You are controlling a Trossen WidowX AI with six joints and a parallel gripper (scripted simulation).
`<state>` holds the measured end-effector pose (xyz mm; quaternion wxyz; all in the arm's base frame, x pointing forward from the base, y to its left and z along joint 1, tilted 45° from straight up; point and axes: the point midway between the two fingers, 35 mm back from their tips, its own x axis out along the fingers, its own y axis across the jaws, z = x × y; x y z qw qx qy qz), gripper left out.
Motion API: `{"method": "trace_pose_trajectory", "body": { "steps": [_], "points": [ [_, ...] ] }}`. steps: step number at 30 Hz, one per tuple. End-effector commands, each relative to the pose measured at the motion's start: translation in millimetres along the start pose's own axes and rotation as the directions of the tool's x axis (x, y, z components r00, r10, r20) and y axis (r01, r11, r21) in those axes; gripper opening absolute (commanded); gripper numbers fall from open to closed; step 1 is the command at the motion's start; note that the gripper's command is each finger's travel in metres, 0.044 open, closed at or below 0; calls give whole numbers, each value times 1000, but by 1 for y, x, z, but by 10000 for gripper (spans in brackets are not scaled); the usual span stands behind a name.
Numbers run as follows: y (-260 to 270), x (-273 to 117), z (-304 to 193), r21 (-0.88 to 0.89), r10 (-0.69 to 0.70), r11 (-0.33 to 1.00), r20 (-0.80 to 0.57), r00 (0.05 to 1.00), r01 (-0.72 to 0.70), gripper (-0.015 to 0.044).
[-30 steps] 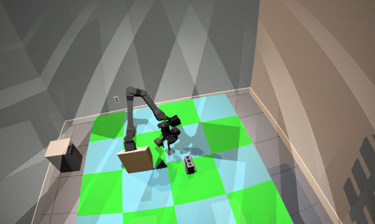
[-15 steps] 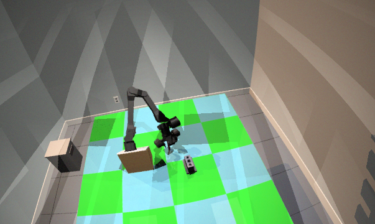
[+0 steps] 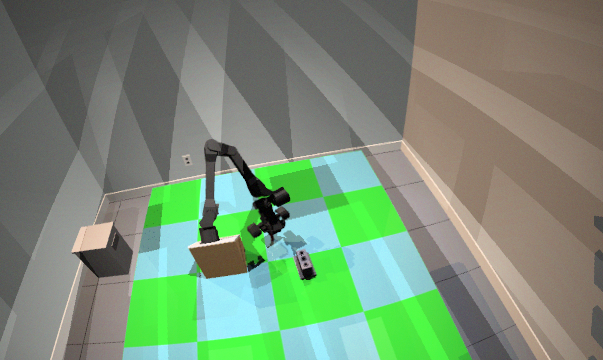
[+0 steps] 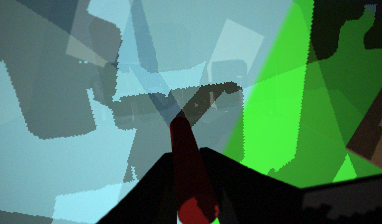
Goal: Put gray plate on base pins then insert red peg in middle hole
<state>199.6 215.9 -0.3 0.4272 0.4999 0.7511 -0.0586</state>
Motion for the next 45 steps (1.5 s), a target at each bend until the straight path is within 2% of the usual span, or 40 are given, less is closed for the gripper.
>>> {"method": "trace_pose_trajectory", "body": {
  "steps": [1, 31, 32, 45],
  "points": [
    [-1, 0, 1, 7, -2, 1000, 6, 1000, 2, 0],
    [2, -84, 14, 6, -8, 1000, 17, 1000, 8, 0],
    [-1, -71, 15, 18, -18, 1000, 21, 1000, 18, 0],
    [14, -74, 48, 15, -18, 1000, 27, 999, 18, 0]
  ]
}}
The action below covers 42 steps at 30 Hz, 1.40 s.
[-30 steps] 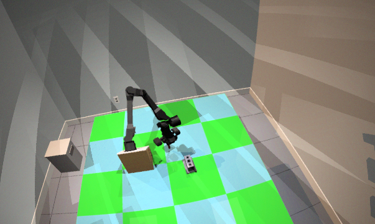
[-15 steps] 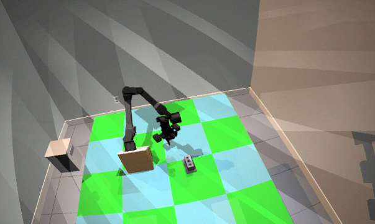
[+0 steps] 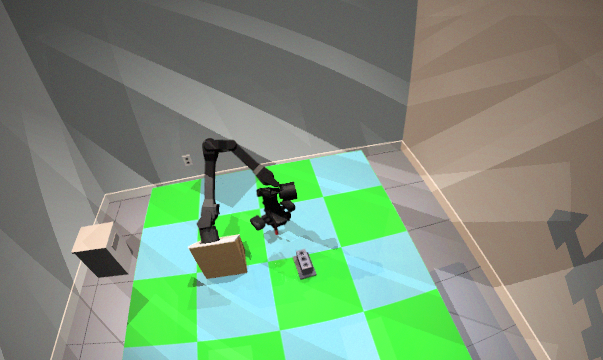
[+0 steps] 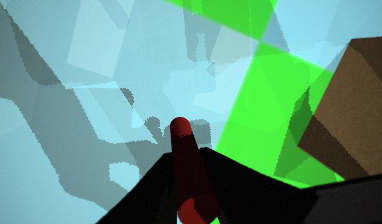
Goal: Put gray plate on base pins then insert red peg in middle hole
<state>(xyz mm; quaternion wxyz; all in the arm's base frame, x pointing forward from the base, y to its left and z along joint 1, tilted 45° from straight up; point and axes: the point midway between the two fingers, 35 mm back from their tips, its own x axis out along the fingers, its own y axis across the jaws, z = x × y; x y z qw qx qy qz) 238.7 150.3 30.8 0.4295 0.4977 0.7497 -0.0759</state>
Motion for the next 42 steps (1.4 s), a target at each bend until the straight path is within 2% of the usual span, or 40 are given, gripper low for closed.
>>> {"method": "trace_pose_trajectory", "body": {
  "steps": [1, 42],
  "points": [
    [6, -1, 13, -7, -1, 1000, 5, 1000, 1, 0],
    [19, -2, 139, -18, 9, 1000, 0, 1000, -9, 0]
  ]
}}
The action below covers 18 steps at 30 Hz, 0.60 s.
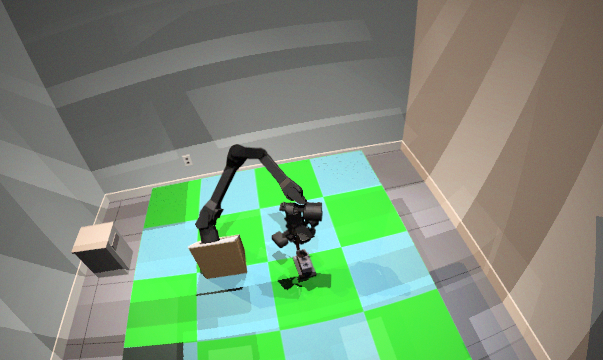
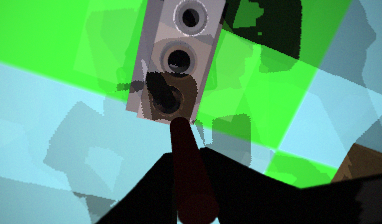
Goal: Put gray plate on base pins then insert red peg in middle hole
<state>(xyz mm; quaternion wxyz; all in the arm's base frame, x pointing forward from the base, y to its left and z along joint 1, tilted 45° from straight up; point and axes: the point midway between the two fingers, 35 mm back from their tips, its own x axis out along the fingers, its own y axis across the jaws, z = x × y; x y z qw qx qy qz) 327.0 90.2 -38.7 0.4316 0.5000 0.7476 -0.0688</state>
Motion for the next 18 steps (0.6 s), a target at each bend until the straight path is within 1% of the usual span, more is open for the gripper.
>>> {"method": "trace_pose_trajectory", "body": {
  "steps": [1, 9, 18],
  "points": [
    [-2, 1, 16, -8, -2, 1000, 2, 1000, 2, 0],
    [-6, 2, 39, -10, 2, 1000, -2, 1000, -2, 0],
    [-7, 2, 41, -10, 3, 1000, -2, 1000, -3, 0]
  ]
}}
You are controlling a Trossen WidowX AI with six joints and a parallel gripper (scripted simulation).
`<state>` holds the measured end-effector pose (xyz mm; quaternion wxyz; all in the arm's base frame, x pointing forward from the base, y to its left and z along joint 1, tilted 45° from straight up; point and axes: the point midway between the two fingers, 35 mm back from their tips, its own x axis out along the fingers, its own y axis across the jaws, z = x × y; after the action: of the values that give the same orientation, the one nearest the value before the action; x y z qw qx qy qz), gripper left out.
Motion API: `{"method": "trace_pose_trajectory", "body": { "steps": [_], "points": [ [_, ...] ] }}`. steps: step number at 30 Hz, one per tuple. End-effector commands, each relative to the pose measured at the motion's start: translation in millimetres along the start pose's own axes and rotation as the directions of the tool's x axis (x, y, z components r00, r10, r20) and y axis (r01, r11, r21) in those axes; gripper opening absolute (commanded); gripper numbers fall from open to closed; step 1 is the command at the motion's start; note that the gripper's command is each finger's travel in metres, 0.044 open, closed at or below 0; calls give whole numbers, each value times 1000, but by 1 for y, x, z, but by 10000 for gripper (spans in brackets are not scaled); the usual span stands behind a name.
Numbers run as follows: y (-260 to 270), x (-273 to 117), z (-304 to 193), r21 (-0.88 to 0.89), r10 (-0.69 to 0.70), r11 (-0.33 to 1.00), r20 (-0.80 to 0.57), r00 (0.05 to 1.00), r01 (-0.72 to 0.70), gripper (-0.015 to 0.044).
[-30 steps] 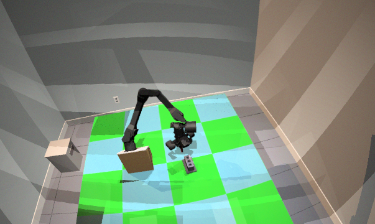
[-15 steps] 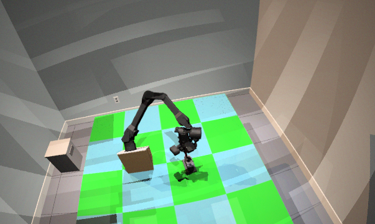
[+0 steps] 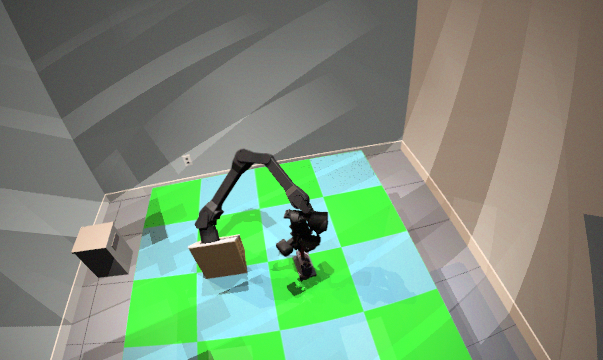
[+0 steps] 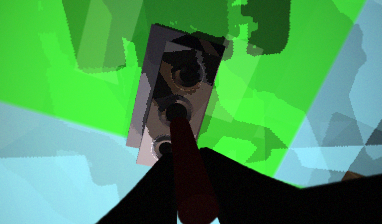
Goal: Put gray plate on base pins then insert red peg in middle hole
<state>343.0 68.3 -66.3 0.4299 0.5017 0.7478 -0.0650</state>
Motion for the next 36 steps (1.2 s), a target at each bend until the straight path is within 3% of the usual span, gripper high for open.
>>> {"method": "trace_pose_trajectory", "body": {
  "steps": [1, 36],
  "points": [
    [0, 0, 3, -8, -3, 1000, 5, 1000, 3, 0],
    [3, 0, 4, -2, 2, 1000, 2, 1000, -2, 0]
  ]
}}
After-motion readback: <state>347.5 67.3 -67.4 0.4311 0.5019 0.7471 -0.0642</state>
